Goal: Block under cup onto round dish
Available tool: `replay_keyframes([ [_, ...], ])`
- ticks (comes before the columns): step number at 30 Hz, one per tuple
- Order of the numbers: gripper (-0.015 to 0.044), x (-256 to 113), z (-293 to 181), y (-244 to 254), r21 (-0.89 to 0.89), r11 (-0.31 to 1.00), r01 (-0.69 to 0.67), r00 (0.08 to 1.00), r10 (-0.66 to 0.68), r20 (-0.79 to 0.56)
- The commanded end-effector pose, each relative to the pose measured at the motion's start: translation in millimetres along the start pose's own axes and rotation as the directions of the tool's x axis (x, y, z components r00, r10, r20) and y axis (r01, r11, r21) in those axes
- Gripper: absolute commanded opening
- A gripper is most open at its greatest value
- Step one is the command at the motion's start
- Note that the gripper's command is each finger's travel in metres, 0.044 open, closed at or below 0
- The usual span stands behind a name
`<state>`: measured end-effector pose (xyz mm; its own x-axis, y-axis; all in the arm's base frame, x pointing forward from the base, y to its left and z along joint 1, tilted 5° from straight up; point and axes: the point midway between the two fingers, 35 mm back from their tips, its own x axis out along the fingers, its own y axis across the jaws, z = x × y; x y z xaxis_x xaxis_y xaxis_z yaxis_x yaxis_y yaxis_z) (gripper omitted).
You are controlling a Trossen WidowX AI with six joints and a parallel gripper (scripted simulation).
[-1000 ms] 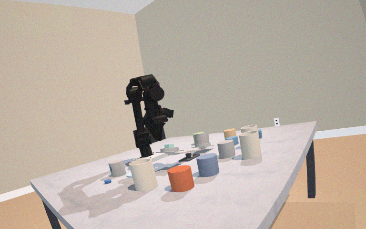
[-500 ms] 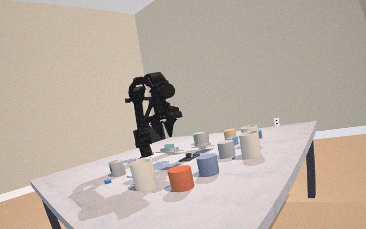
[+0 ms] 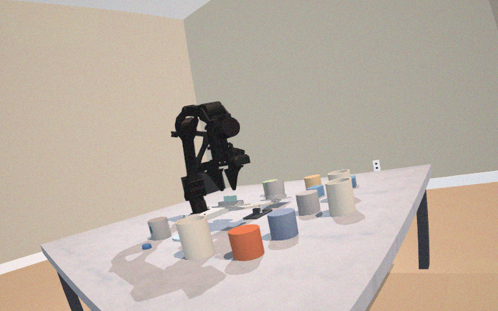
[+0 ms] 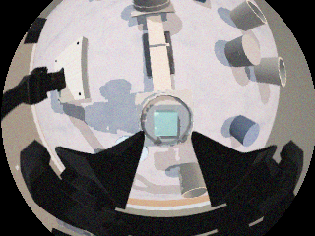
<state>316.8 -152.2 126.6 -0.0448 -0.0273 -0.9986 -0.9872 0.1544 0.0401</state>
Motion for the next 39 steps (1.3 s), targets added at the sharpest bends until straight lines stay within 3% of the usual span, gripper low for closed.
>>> replay_keyframes([
  [1, 0.026, 8.6, 1.2, 1.3, -0.004, 1.0, -0.008, 1.0, 0.008, 0.007],
  [21, 0.026, 38.5, 1.5, 1.9, -0.004, 1.0, -0.008, 1.0, 0.008, 0.007],
  [25, 0.0155, 38.5, 1.5, 1.9, -0.004, 1.0, -0.008, 1.0, 0.008, 0.007],
  [33, 0.0102, 38.5, 1.5, 1.9, -0.004, 1.0, -0.008, 1.0, 0.008, 0.007],
  [37, 0.0, 32.7, 1.2, 0.9, -0.004, 1.0, -0.008, 1.0, 0.008, 0.007],
  [39, 0.0, 24.7, 0.8, -0.4, -0.004, 1.0, -0.008, 1.0, 0.008, 0.007],
])
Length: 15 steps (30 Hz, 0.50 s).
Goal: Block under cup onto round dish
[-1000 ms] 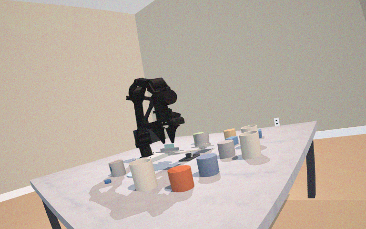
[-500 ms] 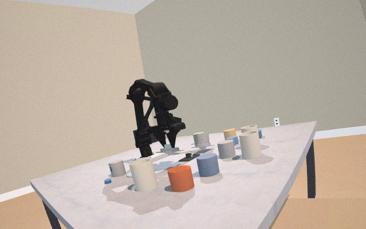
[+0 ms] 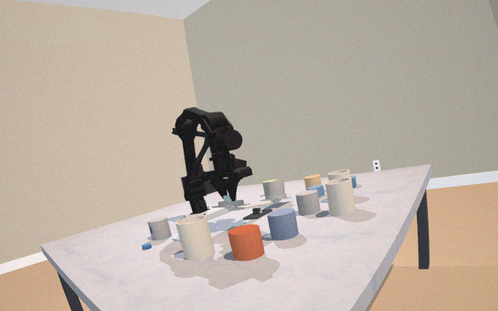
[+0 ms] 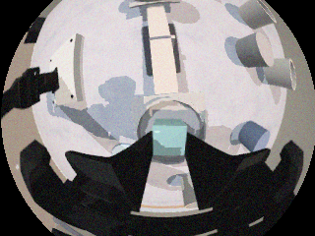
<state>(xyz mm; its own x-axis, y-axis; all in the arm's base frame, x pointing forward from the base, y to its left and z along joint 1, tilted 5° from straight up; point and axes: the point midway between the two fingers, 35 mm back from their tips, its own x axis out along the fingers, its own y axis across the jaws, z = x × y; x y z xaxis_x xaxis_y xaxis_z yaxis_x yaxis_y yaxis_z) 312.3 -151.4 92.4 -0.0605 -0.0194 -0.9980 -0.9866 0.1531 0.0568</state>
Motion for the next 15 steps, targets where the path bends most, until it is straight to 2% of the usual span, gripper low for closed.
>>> replay_keyframes([
  [1, 0.0, -13.7, -0.6, -3.9, -0.002, 1.0, 0.009, 1.0, -0.009, 0.002],
  [15, 0.0, -69.6, -0.9, -3.9, -0.002, 1.0, 0.009, 1.0, -0.009, 0.002],
])
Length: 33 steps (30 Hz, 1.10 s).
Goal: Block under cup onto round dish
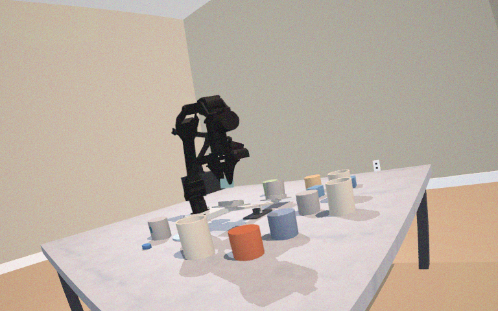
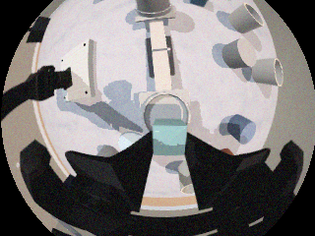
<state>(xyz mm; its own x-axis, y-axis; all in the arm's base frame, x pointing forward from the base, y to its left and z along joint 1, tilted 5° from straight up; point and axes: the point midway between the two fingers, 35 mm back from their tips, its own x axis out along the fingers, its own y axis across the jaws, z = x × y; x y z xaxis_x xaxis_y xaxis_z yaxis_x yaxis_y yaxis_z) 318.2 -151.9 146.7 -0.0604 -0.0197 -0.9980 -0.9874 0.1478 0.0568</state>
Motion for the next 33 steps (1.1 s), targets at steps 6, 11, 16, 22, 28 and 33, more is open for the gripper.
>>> replay_keyframes([
  [6, 0.0, -35.6, 1.1, 2.2, 0.003, 1.0, 0.009, 1.0, -0.009, 0.002],
  [11, 0.0, -33.2, -3.9, 3.7, 0.003, 1.0, 0.009, 1.0, -0.009, 0.002],
  [16, 0.0, -22.8, -20.8, 9.3, 0.003, 1.0, 0.009, 1.0, -0.009, 0.0],
  [22, 0.0, -10.2, -40.3, 17.7, 0.003, 1.0, 0.009, 1.0, -0.009, -0.002],
  [28, 0.0, 2.6, -58.8, 27.9, 0.003, 1.0, 0.008, 1.0, -0.008, -0.003],
  [33, 0.0, 13.4, -73.4, 37.7, 0.004, 1.0, 0.008, 1.0, -0.008, -0.005],
])
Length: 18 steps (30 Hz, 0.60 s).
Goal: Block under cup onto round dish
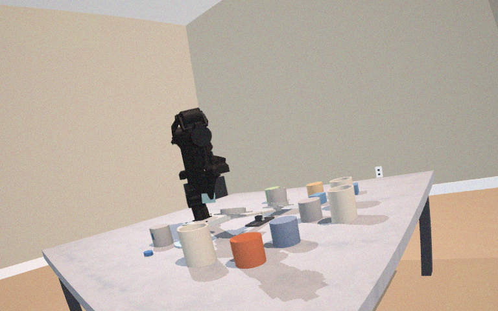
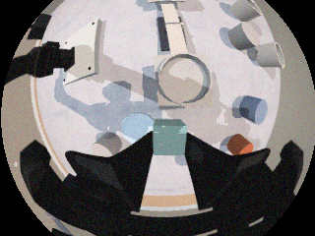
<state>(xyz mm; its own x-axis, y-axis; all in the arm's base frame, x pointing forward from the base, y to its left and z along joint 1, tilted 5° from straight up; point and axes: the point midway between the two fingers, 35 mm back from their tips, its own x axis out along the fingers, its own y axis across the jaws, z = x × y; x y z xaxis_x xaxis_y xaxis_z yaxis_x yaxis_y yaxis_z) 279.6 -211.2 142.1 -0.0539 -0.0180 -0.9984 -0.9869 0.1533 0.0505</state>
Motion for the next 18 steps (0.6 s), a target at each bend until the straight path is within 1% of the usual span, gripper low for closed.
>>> replay_keyframes([
  [1, 0.0, 7.3, -12.2, 10.7, -0.002, 1.0, 0.001, 1.0, -0.001, -0.008],
  [18, 0.0, 44.1, -54.3, 52.3, -0.002, 1.0, -0.004, 1.0, 0.004, -0.012],
])
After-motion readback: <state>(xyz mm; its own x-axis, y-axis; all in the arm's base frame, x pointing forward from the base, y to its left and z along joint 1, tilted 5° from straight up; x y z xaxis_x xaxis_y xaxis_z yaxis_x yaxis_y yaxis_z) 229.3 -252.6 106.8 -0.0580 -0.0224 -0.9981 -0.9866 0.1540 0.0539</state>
